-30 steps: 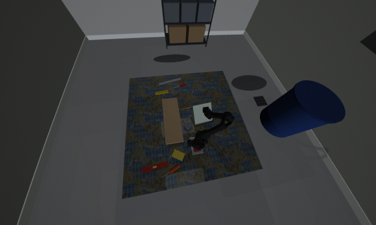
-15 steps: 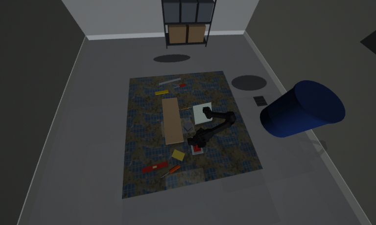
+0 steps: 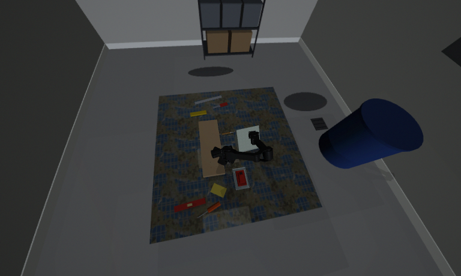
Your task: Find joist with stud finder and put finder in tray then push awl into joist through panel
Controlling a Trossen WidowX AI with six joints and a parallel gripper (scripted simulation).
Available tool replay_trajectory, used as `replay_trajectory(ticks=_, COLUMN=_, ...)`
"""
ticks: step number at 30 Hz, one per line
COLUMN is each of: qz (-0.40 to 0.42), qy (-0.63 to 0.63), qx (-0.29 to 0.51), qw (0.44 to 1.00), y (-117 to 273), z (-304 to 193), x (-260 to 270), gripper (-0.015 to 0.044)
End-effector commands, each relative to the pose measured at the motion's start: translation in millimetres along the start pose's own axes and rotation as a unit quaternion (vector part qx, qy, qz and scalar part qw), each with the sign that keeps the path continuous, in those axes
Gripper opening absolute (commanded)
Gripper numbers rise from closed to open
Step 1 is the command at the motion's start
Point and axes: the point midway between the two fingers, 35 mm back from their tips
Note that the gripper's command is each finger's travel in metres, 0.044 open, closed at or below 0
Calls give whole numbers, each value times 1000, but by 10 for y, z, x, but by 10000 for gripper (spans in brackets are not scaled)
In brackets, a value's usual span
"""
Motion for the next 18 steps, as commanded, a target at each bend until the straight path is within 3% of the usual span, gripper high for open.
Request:
replay_trajectory(ticks=1, qz=-3, qy=-105, qx=31, qw=994, y=-38, z=-571, x=-318, gripper=440)
replay_trajectory(ticks=6, qz=11, qy=-252, qx=59, qw=966, y=-94, z=-1427, x=-520, gripper=440)
replay_trajectory(ticks=12, qz=49, qy=-414, qx=69, qw=907, y=-204, z=-2396, x=-395, gripper=440)
replay_trajectory(ticks=18, qz=61, qy=-449, qx=67, qw=889, y=-245, z=-2601, x=-312, gripper=440)
Point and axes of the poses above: the point midway between the two fingers, 35 mm back from their tips, its own y axis back along the fingers, its own x axis across the jaws, z = x × y, and after that the axes turned 15 degrees about y, right-handed
